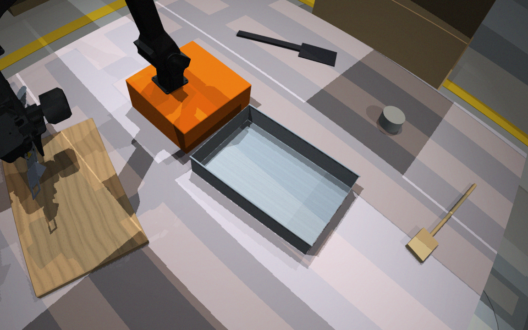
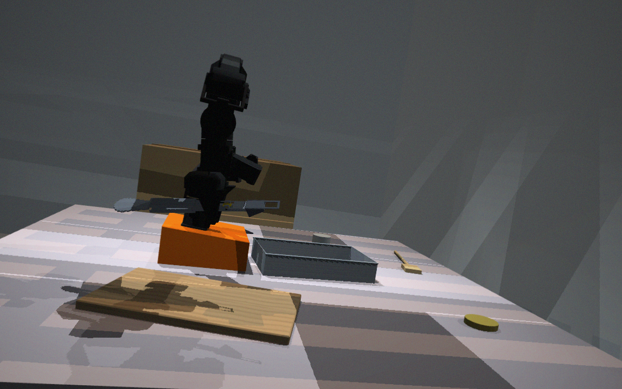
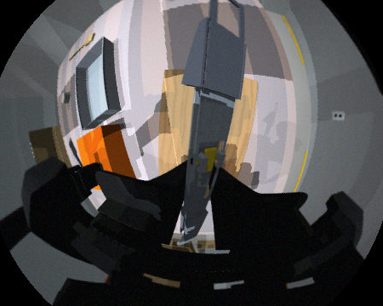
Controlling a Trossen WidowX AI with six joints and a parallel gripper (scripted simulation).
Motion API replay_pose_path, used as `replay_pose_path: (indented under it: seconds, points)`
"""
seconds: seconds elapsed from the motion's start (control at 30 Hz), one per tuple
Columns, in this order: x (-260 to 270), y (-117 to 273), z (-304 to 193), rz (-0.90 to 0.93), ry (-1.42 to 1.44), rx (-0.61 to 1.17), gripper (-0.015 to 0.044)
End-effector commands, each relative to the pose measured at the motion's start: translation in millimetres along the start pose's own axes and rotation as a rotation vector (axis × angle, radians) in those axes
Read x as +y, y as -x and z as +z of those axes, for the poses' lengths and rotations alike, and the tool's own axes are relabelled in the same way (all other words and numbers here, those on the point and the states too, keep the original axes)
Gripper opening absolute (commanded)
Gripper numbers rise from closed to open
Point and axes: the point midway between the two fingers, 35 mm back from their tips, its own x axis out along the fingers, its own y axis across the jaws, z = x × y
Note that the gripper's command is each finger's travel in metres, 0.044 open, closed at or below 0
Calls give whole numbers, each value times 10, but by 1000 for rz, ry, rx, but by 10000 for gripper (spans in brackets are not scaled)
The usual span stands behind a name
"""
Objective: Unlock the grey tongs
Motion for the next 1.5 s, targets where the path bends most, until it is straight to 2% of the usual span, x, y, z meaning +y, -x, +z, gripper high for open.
replay_pose_path:
  seconds: [0.0,0.3,0.63,1.47]
  points:
    - [27,-31,-52,42,2,-115,-150]
    - [45,12,-123,63,9,-434,-150]
    - [-13,203,-244,-33,2,-768,-150]
    - [-15,207,-247,-36,2,-774,-150]
